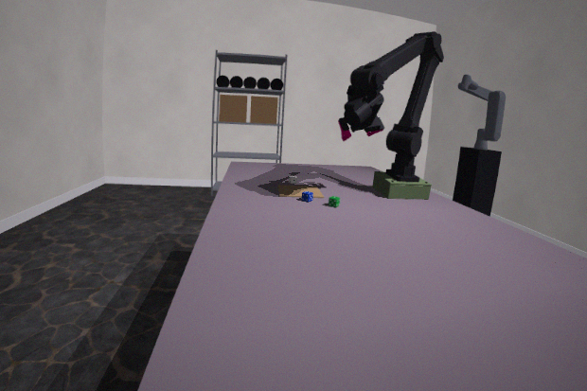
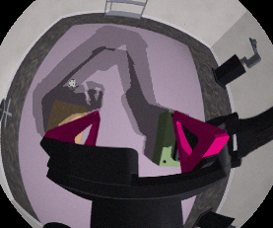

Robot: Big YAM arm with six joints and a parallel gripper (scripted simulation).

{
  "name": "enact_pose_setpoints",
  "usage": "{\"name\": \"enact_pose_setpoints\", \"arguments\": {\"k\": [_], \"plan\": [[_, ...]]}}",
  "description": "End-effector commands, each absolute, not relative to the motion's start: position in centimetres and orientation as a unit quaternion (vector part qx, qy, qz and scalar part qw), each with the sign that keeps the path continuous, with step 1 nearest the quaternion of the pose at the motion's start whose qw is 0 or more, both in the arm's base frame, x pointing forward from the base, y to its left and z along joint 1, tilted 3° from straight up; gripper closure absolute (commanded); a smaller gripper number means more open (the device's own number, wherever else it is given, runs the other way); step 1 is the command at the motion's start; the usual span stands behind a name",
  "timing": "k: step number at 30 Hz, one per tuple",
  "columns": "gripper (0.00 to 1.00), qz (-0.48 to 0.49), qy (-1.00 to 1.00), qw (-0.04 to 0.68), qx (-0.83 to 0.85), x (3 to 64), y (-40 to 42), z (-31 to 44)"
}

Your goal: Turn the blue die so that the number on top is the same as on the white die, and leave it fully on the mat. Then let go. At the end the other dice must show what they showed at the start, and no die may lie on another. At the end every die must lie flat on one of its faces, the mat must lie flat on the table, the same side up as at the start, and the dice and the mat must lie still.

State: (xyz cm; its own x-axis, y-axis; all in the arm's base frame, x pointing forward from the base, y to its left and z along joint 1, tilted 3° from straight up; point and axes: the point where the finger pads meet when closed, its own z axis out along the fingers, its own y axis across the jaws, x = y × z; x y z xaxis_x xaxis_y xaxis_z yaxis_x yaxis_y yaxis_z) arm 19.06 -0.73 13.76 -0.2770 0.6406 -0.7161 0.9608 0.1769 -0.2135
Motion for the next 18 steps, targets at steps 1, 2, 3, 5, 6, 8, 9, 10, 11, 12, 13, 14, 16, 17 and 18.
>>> {"name": "enact_pose_setpoints", "arguments": {"k": [1,2,3,5,6,8,9,10,11,12,13,14,16,17,18], "plan": [[0.00,-0.328,0.728,0.244,0.551,19.2,-0.7,13.9],[0.00,-0.328,0.728,0.244,0.551,19.2,-0.7,13.9],[0.00,-0.328,0.728,0.244,0.551,19.2,-0.7,13.9],[0.00,-0.328,0.728,0.244,0.551,19.2,-0.7,13.9],[0.00,-0.328,0.728,0.244,0.551,19.2,-0.7,13.9],[0.00,-0.328,0.728,0.244,0.551,19.2,-0.7,13.9],[0.00,-0.328,0.728,0.244,0.551,19.2,-0.7,13.9],[0.00,-0.328,0.728,0.244,0.551,19.2,-0.7,13.9],[0.00,-0.328,0.728,0.244,0.551,19.2,-0.7,13.9],[0.00,-0.328,0.728,0.244,0.551,19.2,-0.7,13.9],[0.00,-0.328,0.728,0.244,0.551,19.2,-0.7,13.9],[0.00,-0.328,0.728,0.244,0.551,19.2,-0.7,13.9],[0.00,-0.328,0.728,0.244,0.551,19.2,-0.7,13.9],[0.00,-0.328,0.728,0.244,0.551,19.2,-0.7,13.9],[0.00,-0.303,0.726,0.253,0.563,20.7,0.2,15.3]]}}
